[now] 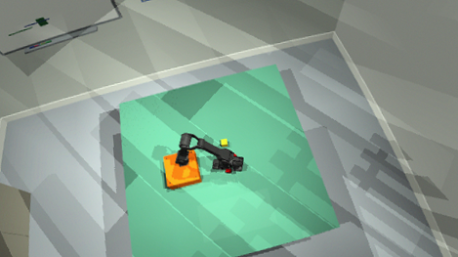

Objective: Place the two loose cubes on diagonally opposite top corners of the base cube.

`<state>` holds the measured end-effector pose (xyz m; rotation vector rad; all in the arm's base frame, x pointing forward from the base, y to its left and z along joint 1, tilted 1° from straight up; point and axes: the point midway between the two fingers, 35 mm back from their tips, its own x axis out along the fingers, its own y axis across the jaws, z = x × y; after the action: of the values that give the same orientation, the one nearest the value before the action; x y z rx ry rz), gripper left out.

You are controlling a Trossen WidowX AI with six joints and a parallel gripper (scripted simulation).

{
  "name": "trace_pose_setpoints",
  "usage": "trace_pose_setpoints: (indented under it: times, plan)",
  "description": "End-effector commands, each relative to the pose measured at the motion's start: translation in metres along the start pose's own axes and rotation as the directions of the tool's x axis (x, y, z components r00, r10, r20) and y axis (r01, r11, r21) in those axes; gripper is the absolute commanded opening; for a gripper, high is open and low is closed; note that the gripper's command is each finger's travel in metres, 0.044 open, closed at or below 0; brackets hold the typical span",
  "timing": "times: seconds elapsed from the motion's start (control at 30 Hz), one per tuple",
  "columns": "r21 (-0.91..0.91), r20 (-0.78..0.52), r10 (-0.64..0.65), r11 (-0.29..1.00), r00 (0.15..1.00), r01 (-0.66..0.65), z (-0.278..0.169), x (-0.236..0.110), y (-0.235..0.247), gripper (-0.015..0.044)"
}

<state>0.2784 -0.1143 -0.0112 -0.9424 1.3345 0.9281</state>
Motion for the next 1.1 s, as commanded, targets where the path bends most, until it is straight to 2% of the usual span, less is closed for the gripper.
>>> trace_pose_setpoints:
  times: [0.0, 0.3, 0.5, 0.67, 1.07]
  plan:
    - [-0.002, -0.005, 0.004, 1.0, 1.0, -0.004, -0.001, 0.007, 0.002, 0.0265]
    - [-0.002, -0.005, 0.004, 1.0, 1.0, -0.004, -0.001, 0.019, 0.002, 0.0265]
    - [-0.002, -0.005, 0.004, 1.0, 1.0, -0.004, -0.001, 0.019, 0.002, 0.0107]
    - [-0.002, -0.005, 0.004, 1.0, 1.0, -0.004, -0.001, 0.017, 0.002, 0.0105]
    - [-0.002, -0.005, 0.003, 1.0, 1.0, -0.003, -0.001, -0.018, -0.003, 0.0105]
